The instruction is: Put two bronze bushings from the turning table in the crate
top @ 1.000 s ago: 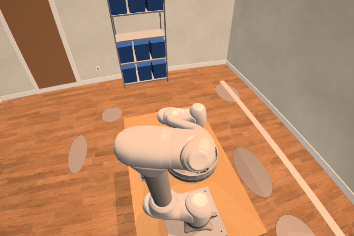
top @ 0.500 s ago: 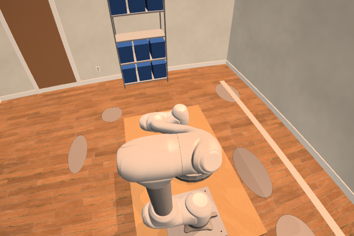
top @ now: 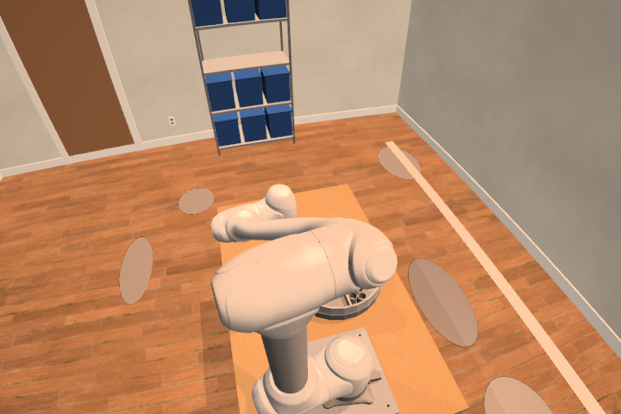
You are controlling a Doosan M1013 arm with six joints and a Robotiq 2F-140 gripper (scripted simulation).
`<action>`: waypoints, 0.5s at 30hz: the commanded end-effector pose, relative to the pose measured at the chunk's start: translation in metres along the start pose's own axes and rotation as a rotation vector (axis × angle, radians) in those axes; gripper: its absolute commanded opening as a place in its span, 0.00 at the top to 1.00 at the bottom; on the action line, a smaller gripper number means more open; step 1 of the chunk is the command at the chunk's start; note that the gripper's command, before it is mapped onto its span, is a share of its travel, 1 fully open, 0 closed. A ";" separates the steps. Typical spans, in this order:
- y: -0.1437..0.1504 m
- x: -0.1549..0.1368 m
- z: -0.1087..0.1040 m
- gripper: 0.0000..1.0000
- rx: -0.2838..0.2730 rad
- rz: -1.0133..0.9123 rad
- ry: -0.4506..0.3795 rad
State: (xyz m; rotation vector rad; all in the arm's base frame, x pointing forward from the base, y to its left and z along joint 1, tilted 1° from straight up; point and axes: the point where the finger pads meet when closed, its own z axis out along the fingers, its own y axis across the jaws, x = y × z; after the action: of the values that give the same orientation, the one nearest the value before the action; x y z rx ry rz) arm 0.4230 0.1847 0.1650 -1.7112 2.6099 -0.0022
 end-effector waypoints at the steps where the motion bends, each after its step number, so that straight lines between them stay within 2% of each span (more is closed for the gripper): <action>1: 0.015 -0.039 0.000 1.00 0.002 0.002 0.003; 8: 0.034 -0.086 0.001 1.00 0.002 0.002 0.003; 15: 0.039 -0.100 0.001 1.00 0.002 0.002 0.003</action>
State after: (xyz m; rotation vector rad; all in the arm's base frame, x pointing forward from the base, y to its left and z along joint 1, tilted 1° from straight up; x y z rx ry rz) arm 0.4263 0.2867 0.1656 -1.7094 2.6126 -0.0061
